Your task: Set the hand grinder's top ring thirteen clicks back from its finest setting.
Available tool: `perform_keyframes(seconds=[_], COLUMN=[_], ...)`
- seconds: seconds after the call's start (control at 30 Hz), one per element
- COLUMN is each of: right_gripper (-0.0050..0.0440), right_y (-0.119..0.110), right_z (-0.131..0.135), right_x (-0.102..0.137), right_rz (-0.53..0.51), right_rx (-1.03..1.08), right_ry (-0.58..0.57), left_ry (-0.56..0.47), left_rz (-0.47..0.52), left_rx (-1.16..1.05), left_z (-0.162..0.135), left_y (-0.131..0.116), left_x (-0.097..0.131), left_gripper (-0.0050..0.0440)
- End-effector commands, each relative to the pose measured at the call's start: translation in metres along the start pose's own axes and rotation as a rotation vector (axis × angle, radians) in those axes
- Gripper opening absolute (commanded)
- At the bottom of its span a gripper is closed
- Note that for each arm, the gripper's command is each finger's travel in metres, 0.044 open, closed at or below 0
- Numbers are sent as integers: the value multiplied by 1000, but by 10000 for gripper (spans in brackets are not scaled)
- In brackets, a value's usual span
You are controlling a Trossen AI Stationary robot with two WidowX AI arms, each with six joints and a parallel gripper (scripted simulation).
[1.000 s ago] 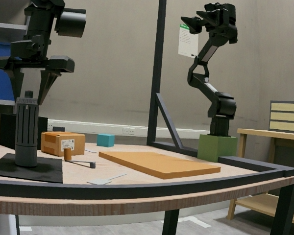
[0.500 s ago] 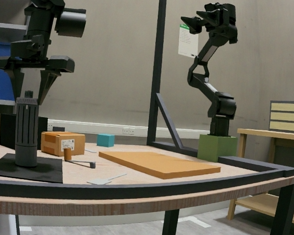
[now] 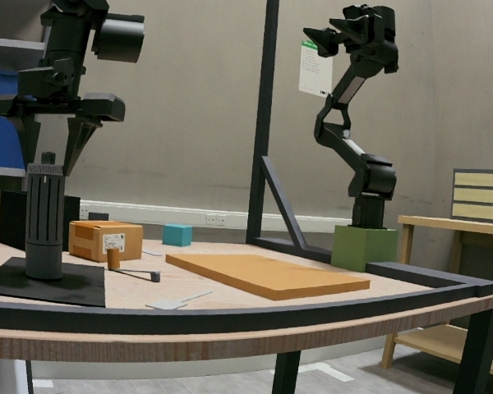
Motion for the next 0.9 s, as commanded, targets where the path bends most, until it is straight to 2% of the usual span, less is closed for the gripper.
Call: perform_keyframes(seconds=[0.0, 0.87], right_gripper=[285, 285], right_y=[-1, -2], right_z=[2, 1], right_x=[8, 8], right_rz=[13, 0], right_rx=[16, 498], right_ry=[31, 34], left_ry=[-1, -1], left_rz=[-2, -2], left_rx=[-9, -9], left_z=[0, 0], left_y=[3, 3], left_x=[0, 0], left_gripper=[400, 400])
Point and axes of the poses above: on each arm, the point midway between the two fingers, 35 mm back from their tips, its own x axis back along the fingers, its own z axis across the jaws, y = z × x, the point moved 5 cm from there along x, back along the fingers, and after that the axes turned 1 degree about x, right-handed, at the moved point
